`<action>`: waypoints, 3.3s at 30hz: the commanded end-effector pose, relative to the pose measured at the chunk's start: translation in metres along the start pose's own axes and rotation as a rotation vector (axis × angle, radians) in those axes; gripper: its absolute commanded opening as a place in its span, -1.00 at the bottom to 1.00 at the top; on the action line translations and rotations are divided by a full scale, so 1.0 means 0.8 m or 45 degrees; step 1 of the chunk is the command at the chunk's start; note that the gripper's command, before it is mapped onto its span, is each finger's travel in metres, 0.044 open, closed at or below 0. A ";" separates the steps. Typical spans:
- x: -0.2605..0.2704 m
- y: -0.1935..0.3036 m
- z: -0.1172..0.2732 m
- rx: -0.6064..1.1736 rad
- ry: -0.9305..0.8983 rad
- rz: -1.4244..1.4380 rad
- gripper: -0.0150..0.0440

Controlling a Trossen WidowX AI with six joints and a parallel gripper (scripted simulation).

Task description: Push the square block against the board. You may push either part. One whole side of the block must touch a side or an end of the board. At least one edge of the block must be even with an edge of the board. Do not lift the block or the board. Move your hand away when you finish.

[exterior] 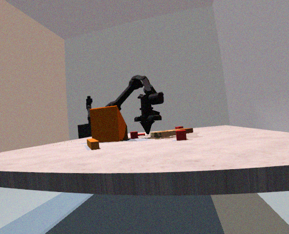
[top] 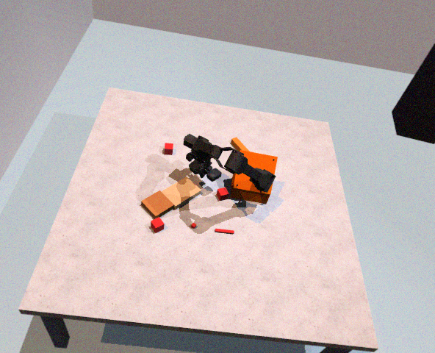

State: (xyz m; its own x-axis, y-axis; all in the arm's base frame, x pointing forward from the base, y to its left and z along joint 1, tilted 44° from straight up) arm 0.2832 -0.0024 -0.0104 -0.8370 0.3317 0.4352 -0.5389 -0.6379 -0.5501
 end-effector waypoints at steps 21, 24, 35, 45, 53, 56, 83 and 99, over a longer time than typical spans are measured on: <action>0.021 -0.066 0.043 -0.012 0.052 -0.560 -0.49; 0.028 -0.080 0.043 -0.014 0.053 -0.692 -0.49; 0.060 -0.128 0.044 -0.026 0.046 -1.173 -0.49; 0.095 -0.167 0.044 -0.036 0.025 -1.610 -0.49; 0.105 -0.175 0.044 -0.037 0.018 -1.718 -0.49; 0.103 -0.176 0.010 -0.037 0.018 -1.718 -0.49; 0.087 -0.180 -0.023 -0.039 0.015 -1.718 -0.49; 0.070 -0.183 -0.023 -0.039 0.016 -1.717 -0.49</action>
State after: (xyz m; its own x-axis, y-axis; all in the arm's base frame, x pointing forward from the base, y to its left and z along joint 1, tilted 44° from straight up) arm 0.3088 0.1238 0.0842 0.3456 0.6885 0.6375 -0.9360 0.2041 0.2869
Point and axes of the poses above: the point midway between the two fingers, 35 mm back from their tips, its own z axis back along the fingers, its own x axis across the jaws, y = z × x, the point moved 7 cm from there along z, back along the fingers, and after that the axes turned 3 degrees about z, right-handed, at the moved point
